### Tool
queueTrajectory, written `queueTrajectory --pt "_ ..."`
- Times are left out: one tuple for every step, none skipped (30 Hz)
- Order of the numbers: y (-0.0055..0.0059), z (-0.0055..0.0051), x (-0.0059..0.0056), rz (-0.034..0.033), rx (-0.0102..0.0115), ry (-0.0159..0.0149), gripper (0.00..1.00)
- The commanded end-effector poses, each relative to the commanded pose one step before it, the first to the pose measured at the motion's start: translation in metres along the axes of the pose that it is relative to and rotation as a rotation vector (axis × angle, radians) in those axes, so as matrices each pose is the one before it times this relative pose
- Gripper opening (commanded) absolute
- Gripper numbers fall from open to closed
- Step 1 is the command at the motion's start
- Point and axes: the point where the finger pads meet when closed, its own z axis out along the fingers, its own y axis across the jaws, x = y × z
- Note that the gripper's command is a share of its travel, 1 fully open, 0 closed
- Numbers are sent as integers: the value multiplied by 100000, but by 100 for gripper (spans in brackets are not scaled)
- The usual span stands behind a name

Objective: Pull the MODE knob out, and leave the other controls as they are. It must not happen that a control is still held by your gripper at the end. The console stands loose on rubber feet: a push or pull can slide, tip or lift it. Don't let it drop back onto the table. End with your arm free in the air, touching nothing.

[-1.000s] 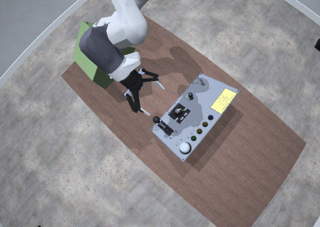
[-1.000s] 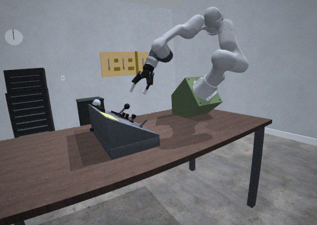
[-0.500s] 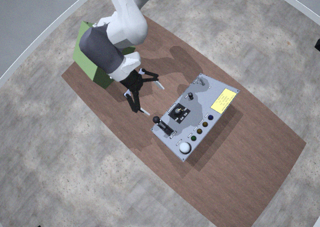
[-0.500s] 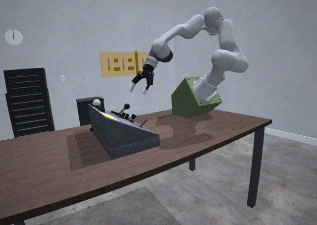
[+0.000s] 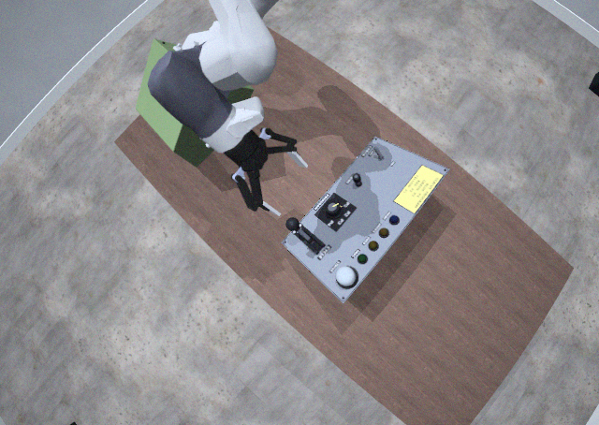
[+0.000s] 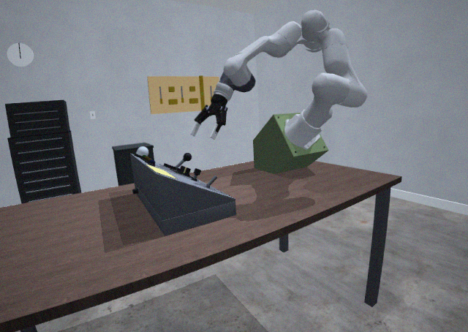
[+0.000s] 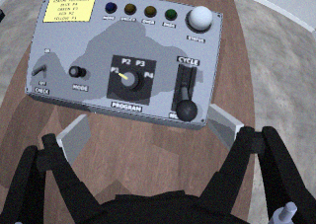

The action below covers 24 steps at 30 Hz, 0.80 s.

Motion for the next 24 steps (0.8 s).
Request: queueTrajectory --pt "4 -11 12 -13 -13 13 100" --pt "0 -10 1 0 0 0 100" --pt "-1 -18 3 0 0 0 100" --pt "-1 -28 4 0 0 0 100" --pt "-2 -39 6 0 0 0 100" --pt "-2 -52 7 0 0 0 100" --pt "-3 -66 9 0 0 0 100" --pt "-4 -80 11 0 0 0 100" --pt "0 0 0 0 0 0 100" --pt "0 0 0 0 0 0 100" --pt "-5 -95 13 0 0 0 100" --pt "-6 -109 14 1 0 -1 100" --pt "-6 -125 18 -1 0 1 100" --pt "-7 -139 19 0 0 0 100" --pt "-8 -152 20 0 0 -1 100" --pt "-8 -166 23 0 0 0 100" --pt "-9 -178 25 0 0 0 100" --pt "-10 -188 25 1 0 -1 100" --pt "-10 -199 28 -1 0 1 100" --pt "-10 -206 28 0 0 0 100" --pt "-11 -214 29 0 0 0 100" --pt "-11 -219 30 0 0 0 100" --pt "-11 -222 30 0 0 -1 100" --pt "-11 -225 31 -1 0 1 100"
